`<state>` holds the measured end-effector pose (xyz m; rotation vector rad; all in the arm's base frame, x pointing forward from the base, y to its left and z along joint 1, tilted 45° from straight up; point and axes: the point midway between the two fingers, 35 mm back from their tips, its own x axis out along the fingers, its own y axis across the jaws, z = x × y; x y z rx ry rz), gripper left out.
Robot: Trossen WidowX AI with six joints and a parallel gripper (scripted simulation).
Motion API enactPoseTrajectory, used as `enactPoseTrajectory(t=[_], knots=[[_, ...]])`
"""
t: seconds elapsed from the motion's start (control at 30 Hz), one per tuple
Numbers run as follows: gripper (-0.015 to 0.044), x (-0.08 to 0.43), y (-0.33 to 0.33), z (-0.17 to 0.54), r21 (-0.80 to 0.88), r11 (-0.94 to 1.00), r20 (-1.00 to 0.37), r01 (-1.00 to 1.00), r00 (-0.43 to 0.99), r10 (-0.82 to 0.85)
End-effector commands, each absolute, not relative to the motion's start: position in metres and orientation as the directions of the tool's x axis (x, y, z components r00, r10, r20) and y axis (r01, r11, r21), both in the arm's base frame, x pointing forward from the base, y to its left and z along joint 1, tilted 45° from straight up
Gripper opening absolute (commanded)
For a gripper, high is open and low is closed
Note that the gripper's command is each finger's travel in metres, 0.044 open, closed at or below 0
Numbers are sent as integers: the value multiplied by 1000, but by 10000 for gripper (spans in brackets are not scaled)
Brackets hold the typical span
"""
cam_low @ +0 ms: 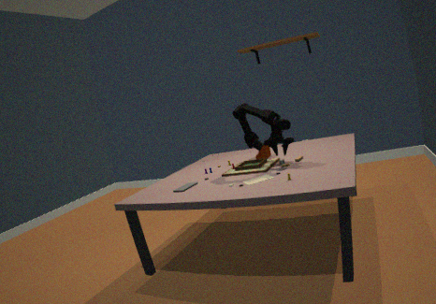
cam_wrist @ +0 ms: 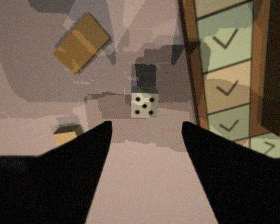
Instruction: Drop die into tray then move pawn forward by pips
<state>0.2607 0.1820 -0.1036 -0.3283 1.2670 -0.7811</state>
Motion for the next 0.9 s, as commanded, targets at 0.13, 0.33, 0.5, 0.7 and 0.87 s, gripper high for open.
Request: enactPoseTrajectory(t=[0.13,0.33,0.5,0.7,0.87], knots=[[275,265,180,-104,-609,702,-722,369,109,-683],[275,267,172,-112,-609,702,-722,369,109,-683],[275,268,167,-118,-609,702,-722,369,109,-683],[275,269,160,-125,-609,702,-722,369,109,-684],[275,270,154,-131,-609,702,-721,369,109,-684]])
